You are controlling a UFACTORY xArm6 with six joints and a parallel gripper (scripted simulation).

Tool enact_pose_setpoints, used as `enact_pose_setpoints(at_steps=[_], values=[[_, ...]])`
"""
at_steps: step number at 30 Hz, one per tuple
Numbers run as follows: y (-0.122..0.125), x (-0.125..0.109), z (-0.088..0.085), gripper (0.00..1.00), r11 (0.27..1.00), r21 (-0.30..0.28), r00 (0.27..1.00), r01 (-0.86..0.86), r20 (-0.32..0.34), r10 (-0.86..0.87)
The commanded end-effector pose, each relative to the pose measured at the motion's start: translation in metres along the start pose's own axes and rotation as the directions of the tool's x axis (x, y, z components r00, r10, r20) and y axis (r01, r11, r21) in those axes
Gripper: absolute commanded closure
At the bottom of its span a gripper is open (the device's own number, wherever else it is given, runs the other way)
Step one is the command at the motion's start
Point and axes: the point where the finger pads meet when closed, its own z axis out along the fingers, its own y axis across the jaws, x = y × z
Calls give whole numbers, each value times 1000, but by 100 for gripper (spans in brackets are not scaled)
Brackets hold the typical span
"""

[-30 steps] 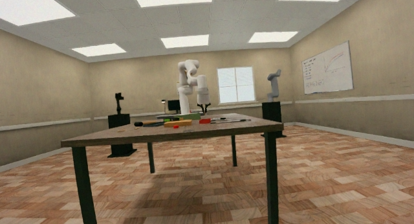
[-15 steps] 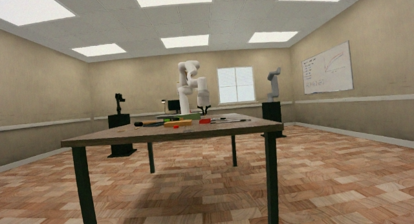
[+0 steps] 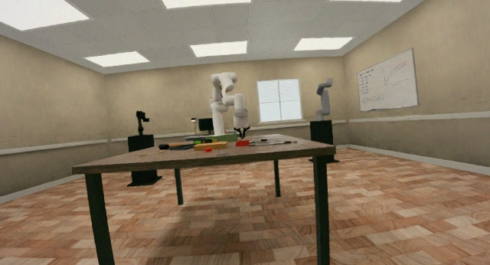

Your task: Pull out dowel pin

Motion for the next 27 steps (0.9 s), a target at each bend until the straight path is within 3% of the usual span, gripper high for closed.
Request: enact_pose_setpoints(at_steps=[1, 27], values=[[-1, 2, 1, 100, 1000, 3, 1000, 0, -7, 0], [-1, 3, 18, 100, 1000, 3, 1000, 0, -7, 0]])
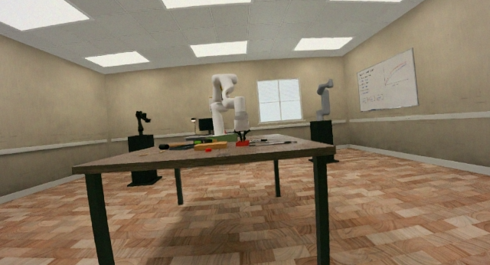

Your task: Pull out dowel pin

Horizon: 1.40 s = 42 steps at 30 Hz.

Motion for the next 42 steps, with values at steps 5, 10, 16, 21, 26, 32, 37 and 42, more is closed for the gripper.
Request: enact_pose_setpoints(at_steps=[5, 10, 16, 21, 26, 32, 37, 42], values=[[-1, 2, 1, 100, 1000, 3, 1000, 0, -6, 0], [-1, 2, 2, 100, 1000, 3, 1000, 0, -6, 0], [-1, 2, 2, 100, 1000, 3, 1000, 0, -6, 0], [-1, 2, 3, 100, 1000, 3, 1000, 0, -6, 0], [-1, 2, 3, 100, 1000, 3, 1000, 0, -6, 0], [-1, 2, 3, 100, 1000, 3, 1000, 0, -6, 0], [-1, 2, 3, 72, 1000, 3, 1000, 0, -6, 0], [-1, 2, 3, 72, 1000, 3, 1000, 0, -6, 0]])
